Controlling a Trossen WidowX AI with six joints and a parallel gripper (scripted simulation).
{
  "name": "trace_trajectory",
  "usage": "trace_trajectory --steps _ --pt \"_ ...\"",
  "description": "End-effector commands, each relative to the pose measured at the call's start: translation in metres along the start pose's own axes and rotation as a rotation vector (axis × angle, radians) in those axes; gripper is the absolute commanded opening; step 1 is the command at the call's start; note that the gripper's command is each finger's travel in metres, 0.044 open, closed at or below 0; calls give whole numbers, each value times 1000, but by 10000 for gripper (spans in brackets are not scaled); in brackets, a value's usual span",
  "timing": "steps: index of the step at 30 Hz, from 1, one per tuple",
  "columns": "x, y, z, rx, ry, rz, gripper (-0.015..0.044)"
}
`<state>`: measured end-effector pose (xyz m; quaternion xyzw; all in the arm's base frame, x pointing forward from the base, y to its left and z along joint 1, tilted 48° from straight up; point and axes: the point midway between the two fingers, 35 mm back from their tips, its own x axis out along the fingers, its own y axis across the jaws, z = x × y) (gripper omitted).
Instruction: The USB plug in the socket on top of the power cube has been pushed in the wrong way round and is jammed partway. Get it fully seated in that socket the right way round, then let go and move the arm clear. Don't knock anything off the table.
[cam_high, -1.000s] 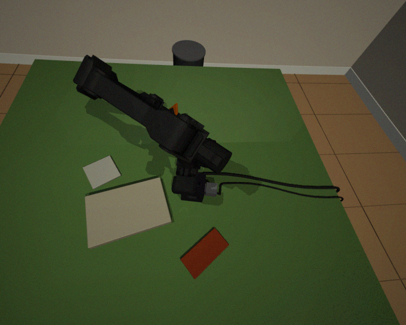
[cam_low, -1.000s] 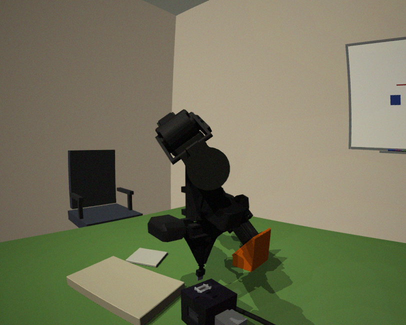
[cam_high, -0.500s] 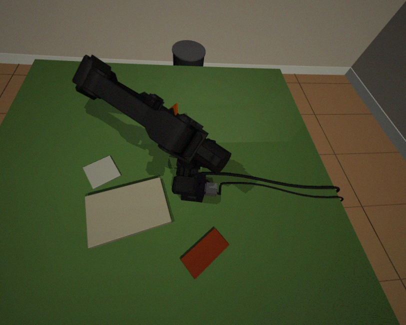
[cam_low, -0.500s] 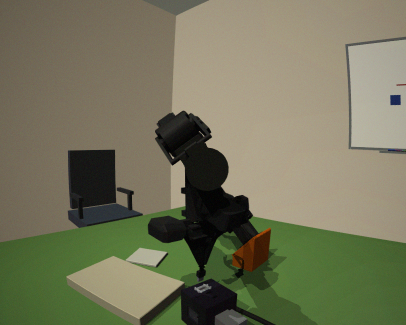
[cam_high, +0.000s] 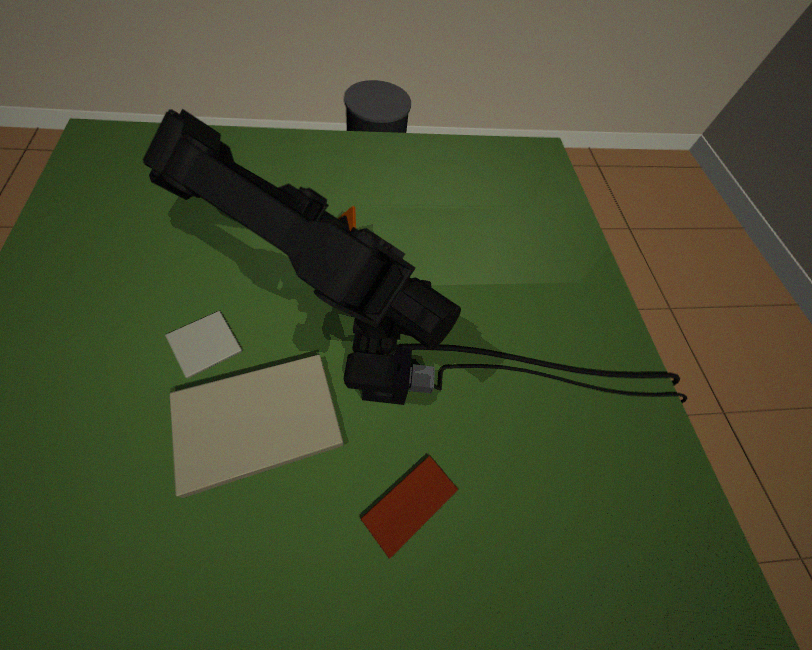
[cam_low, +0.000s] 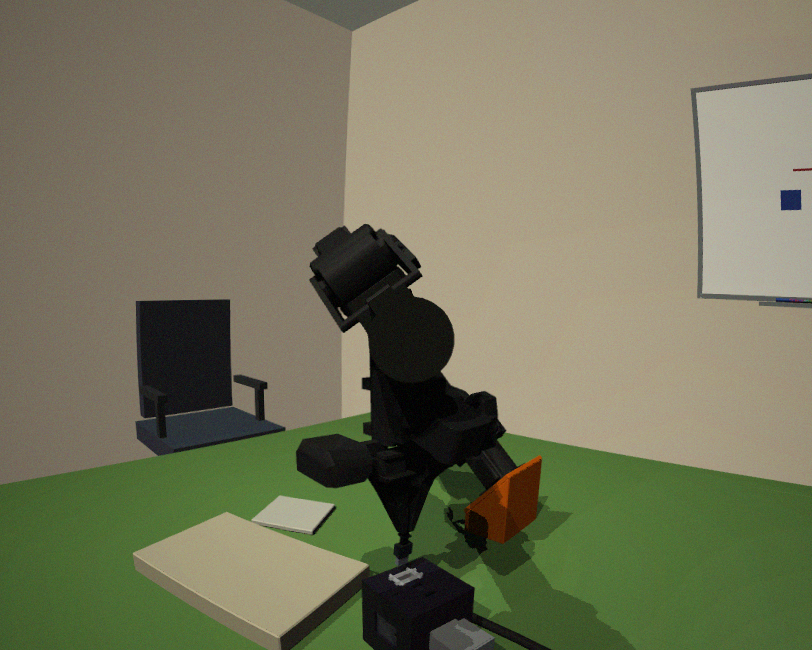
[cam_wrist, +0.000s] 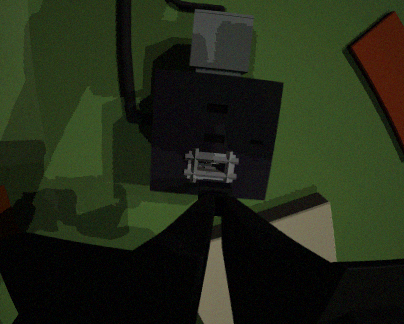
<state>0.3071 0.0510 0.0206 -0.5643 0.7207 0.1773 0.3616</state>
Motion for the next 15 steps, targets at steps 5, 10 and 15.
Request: trace_trajectory --steps 5,10,15 --pt "1 1 1 -3 -10 3 0" --pt "2 1 1 -3 -14 3 0" --pt "3 1 1 -4 -18 4 0"
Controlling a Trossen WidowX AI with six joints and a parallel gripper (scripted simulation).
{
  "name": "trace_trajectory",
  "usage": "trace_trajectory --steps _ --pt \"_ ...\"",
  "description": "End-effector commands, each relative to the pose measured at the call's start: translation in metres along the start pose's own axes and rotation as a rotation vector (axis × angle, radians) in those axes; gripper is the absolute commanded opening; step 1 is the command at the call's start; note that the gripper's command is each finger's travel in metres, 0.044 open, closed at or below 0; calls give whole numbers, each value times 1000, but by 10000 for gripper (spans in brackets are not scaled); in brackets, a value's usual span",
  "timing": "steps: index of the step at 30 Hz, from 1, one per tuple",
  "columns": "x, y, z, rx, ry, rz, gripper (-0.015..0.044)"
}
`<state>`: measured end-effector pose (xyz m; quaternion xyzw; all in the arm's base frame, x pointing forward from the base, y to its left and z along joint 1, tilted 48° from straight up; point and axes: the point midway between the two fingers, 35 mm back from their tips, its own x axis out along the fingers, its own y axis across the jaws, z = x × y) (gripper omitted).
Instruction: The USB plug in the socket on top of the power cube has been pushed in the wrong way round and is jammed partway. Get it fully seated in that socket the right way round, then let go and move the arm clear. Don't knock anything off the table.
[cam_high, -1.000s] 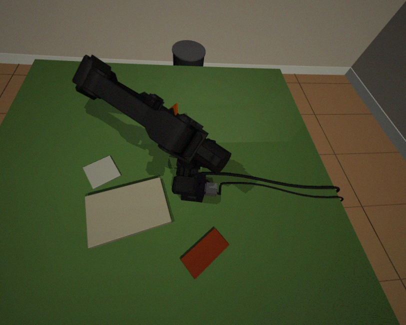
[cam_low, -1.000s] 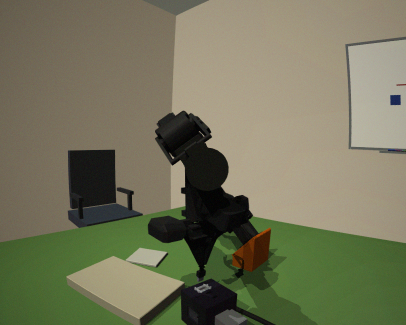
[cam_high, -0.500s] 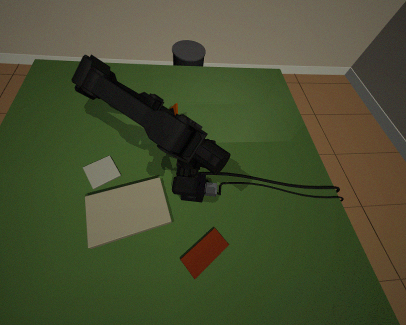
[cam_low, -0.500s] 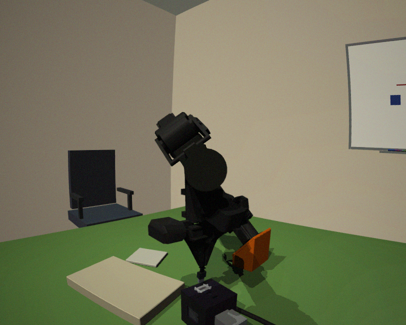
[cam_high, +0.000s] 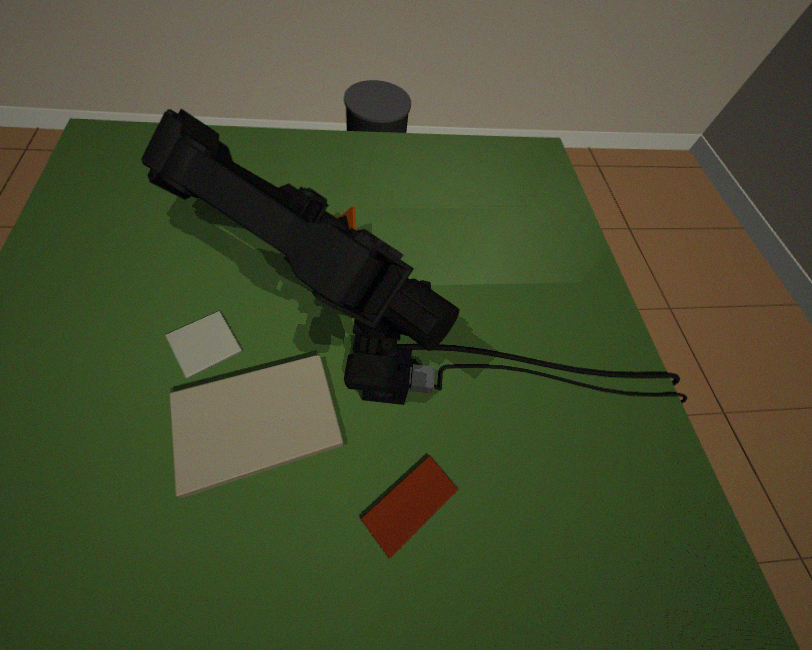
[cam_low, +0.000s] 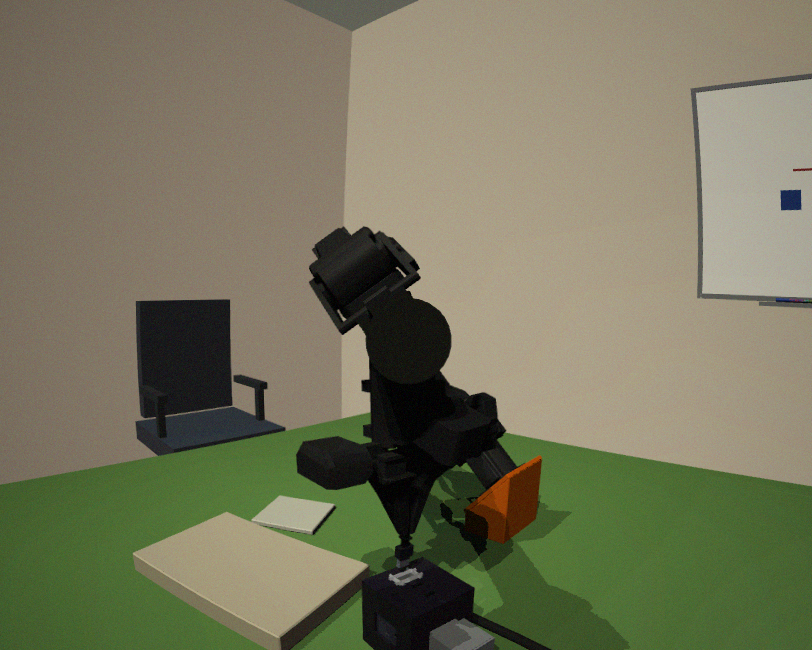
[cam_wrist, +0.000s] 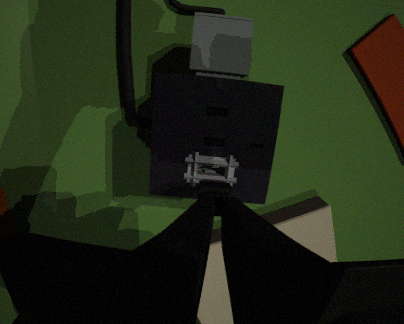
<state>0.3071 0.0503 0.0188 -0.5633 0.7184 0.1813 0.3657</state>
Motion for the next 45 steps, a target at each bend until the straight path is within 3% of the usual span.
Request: trace_trajectory --steps 1,45 --pt "1 1 1 -2 -7 3 0" --pt "6 1 2 -4 -28 4 0"
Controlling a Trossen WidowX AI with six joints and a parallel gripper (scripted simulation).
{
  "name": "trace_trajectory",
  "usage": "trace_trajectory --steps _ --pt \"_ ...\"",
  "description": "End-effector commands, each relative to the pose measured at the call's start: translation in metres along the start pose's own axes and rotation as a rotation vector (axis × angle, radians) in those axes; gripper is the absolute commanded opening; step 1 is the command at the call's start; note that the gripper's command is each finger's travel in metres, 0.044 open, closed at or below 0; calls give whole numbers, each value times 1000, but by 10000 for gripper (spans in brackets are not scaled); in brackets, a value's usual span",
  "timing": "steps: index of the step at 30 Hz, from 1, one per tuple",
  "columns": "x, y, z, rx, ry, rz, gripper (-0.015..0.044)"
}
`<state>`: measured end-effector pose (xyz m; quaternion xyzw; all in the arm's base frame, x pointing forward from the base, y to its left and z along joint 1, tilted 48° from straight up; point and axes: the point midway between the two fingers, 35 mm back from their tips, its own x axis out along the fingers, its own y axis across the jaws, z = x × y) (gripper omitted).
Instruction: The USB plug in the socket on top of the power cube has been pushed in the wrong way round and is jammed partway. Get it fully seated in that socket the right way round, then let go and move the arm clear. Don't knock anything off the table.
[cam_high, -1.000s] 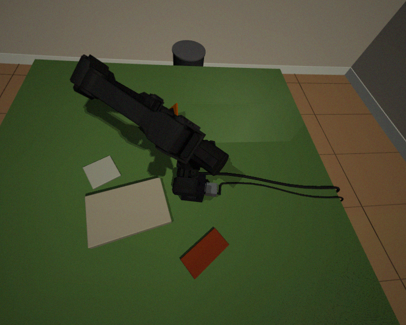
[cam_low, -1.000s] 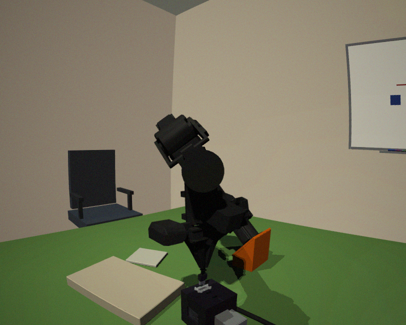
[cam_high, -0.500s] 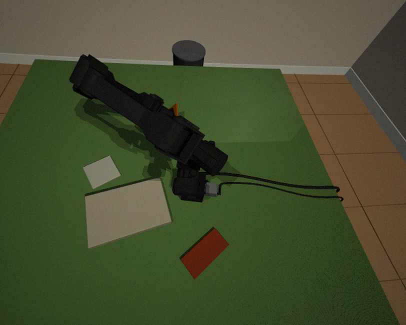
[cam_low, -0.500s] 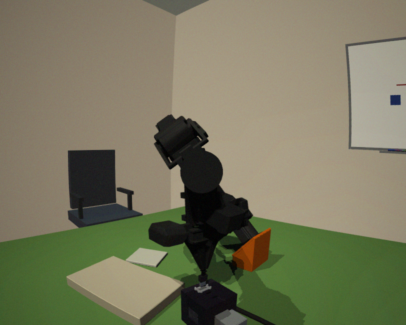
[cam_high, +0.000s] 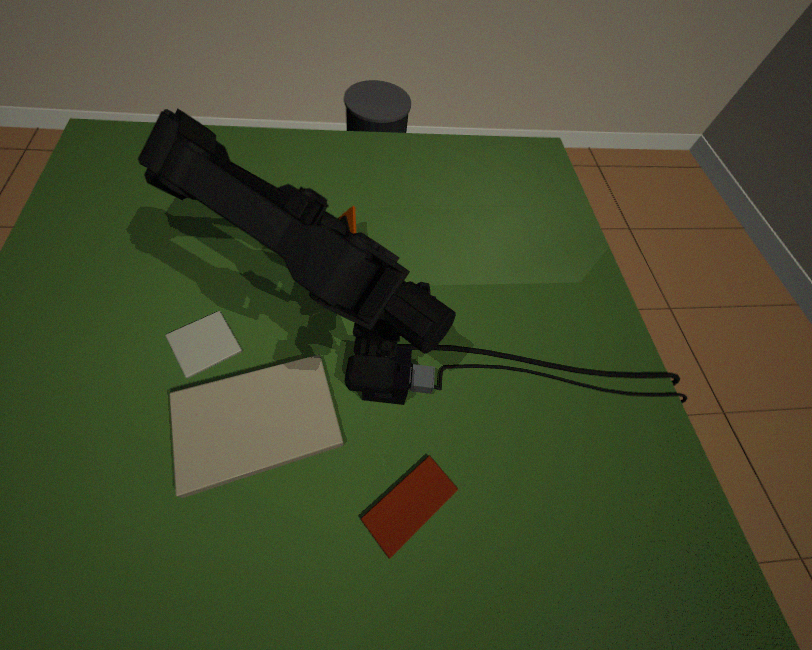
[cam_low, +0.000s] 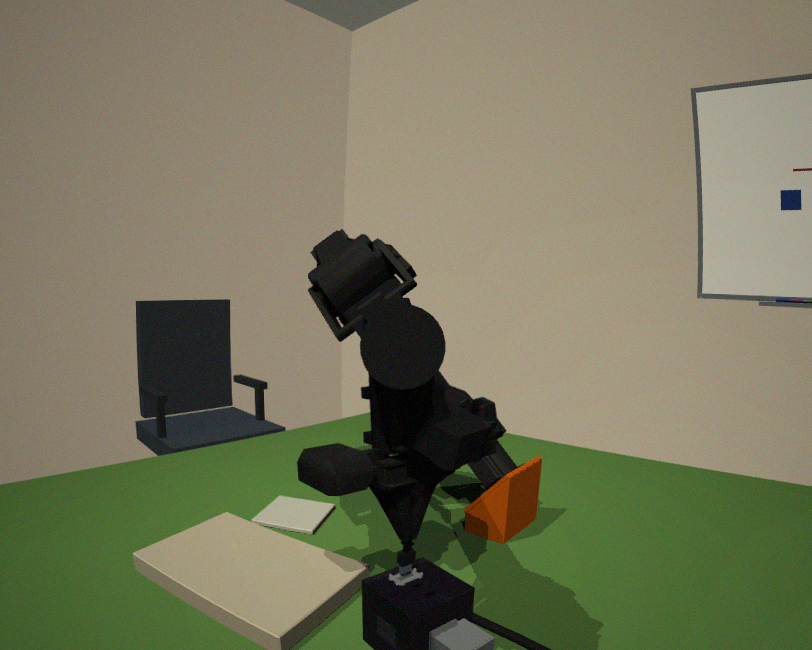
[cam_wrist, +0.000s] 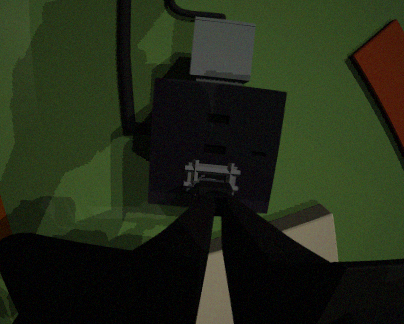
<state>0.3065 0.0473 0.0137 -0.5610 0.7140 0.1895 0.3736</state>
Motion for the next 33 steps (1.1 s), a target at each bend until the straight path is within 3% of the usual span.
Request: trace_trajectory --steps 1,33 --pt "1 0 0 -2 -3 2 0" --pt "5 0 0 -2 -3 2 0"
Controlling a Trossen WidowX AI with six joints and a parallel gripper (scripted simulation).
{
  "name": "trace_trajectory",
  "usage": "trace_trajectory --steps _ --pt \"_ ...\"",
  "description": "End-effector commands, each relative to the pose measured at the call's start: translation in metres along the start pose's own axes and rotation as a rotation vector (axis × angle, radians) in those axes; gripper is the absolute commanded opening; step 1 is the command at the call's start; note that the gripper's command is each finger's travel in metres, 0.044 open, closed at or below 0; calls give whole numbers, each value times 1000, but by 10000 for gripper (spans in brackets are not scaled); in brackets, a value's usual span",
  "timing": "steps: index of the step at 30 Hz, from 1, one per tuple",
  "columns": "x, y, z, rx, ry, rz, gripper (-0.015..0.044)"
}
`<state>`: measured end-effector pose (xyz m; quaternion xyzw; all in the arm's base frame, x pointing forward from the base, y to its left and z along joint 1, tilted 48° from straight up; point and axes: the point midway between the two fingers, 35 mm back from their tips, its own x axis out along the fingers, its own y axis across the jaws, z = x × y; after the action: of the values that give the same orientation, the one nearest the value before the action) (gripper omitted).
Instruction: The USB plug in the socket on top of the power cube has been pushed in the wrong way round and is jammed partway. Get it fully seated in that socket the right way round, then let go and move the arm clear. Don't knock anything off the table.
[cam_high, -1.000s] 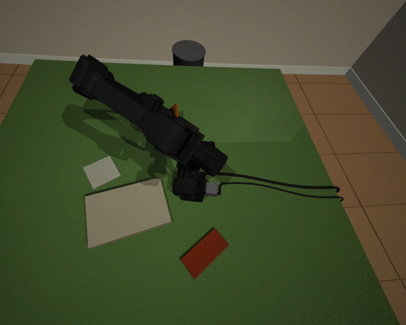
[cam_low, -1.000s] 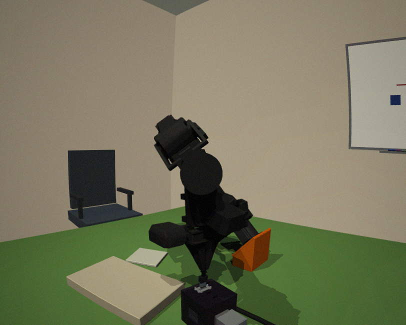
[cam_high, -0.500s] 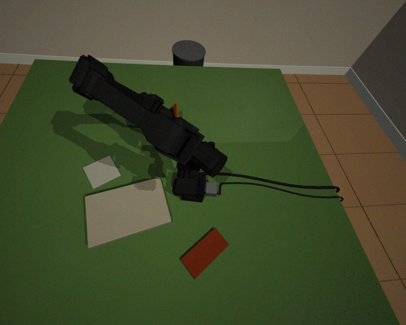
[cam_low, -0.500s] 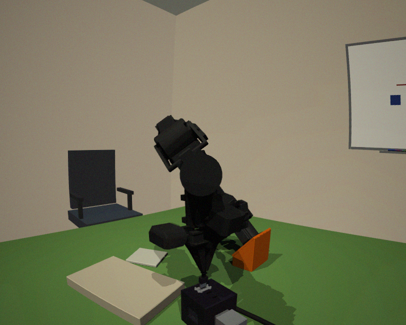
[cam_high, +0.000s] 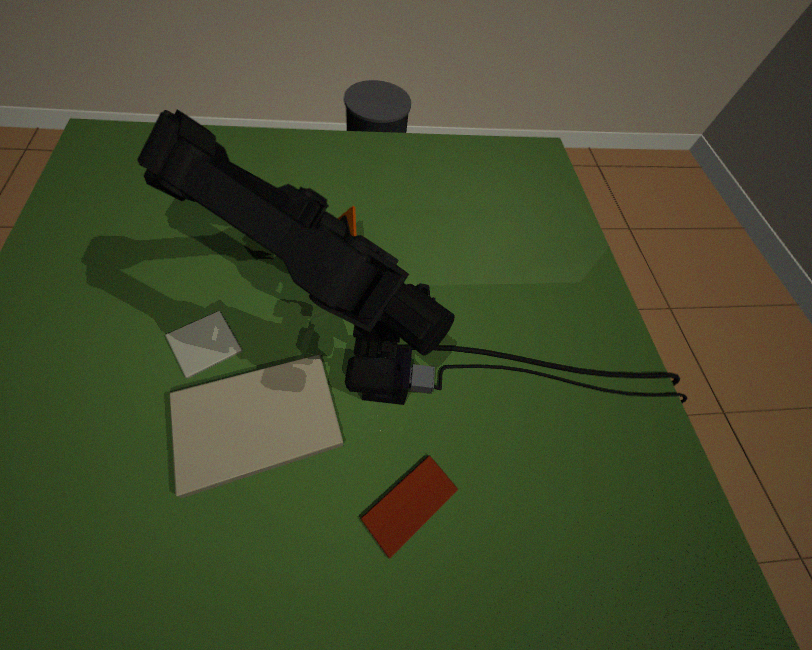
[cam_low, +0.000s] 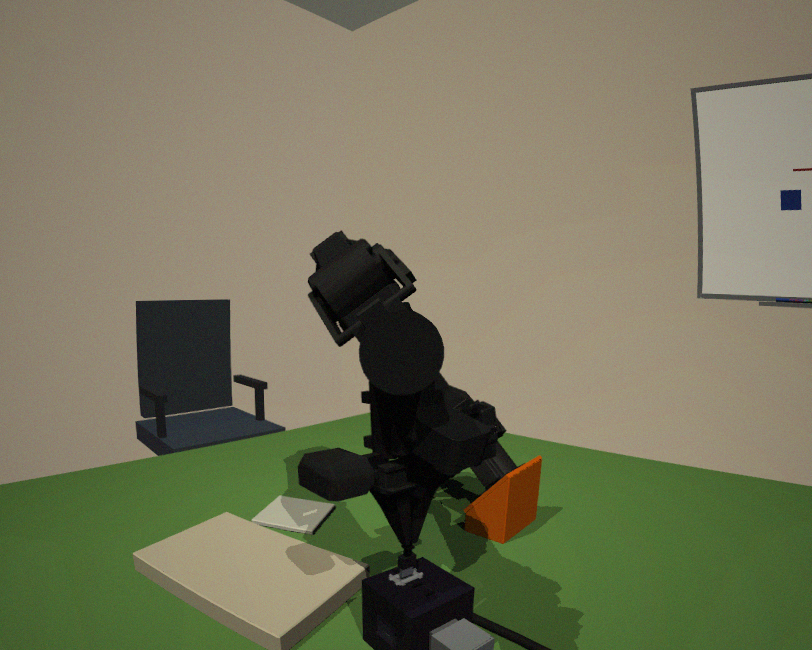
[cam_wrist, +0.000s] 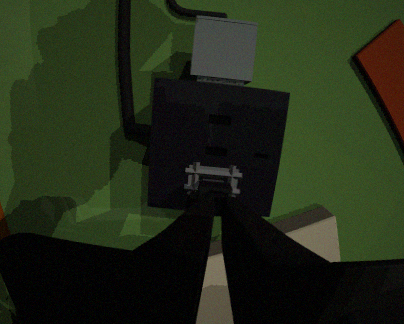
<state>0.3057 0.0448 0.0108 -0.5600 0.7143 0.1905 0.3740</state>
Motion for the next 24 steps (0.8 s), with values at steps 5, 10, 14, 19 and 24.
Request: trace_trajectory --steps 5,10,14,19,24 --pt "1 0 0 -2 -1 0 0" --pt "2 0 0 -2 -1 0 0" --pt "2 0 0 -2 -1 0 0" --pt "3 0 0 -2 -1 0 0" --pt "3 0 0 -2 -1 0 0"
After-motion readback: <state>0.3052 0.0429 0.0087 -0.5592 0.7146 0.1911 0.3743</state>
